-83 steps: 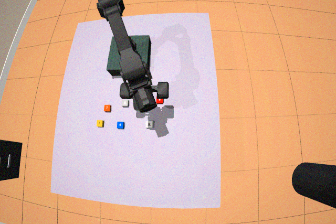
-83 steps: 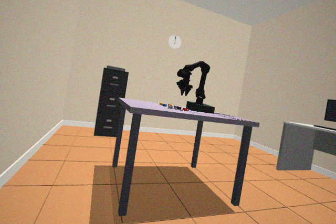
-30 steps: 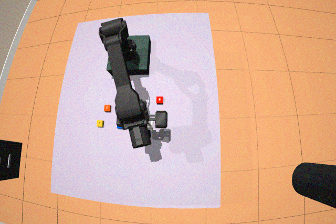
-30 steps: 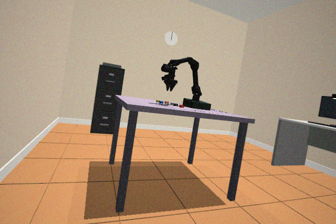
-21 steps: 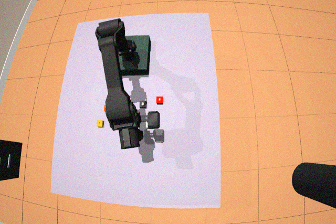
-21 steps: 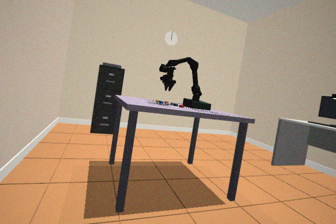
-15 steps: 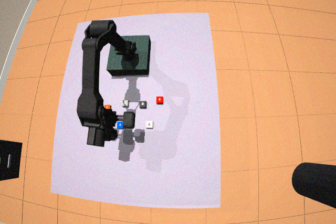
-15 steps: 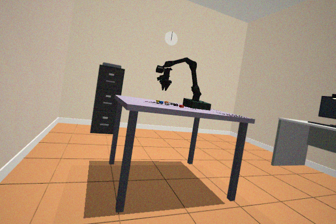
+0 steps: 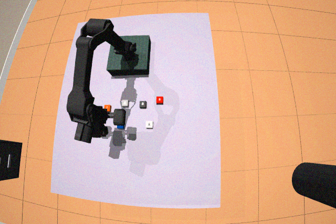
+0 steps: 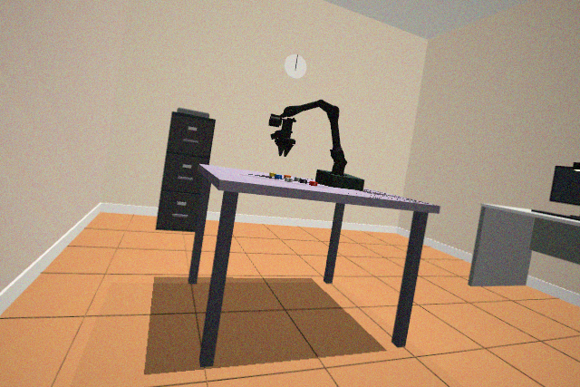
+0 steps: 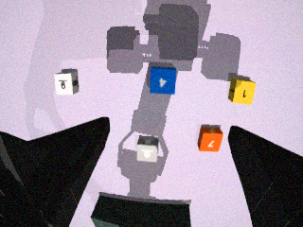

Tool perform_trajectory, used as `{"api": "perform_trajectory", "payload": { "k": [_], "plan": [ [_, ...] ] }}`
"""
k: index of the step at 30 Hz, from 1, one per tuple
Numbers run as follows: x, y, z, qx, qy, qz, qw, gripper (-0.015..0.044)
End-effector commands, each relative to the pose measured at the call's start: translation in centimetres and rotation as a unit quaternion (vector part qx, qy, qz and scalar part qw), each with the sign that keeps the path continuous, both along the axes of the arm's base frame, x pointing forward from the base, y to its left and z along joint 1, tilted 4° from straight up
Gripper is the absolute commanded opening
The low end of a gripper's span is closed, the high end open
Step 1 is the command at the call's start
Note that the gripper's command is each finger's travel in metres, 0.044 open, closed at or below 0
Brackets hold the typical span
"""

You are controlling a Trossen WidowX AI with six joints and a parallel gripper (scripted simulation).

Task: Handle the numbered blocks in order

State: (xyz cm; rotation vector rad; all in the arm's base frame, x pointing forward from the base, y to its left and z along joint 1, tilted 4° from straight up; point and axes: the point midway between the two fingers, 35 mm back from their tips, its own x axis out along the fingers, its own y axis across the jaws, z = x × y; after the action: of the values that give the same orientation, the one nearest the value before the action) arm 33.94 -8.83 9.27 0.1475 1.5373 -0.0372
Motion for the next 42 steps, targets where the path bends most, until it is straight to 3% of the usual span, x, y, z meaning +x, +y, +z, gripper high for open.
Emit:
{"api": "perform_trajectory", "payload": {
  "k": [1, 8, 16, 42],
  "plan": [
    [0.0, -0.1, 0.0, -0.001, -0.001, 0.003, 1.0, 0.04],
    [0.0, -0.4, 0.0, -0.001, -0.001, 0.003, 1.0, 0.04],
    [-0.3, -11.2, -0.6, -0.006, 0.0, 0.003, 1.0, 0.04],
    [-0.2, -11.2, -1.7, -0.006, 0.0, 0.003, 1.0, 0.04]
  ]
}}
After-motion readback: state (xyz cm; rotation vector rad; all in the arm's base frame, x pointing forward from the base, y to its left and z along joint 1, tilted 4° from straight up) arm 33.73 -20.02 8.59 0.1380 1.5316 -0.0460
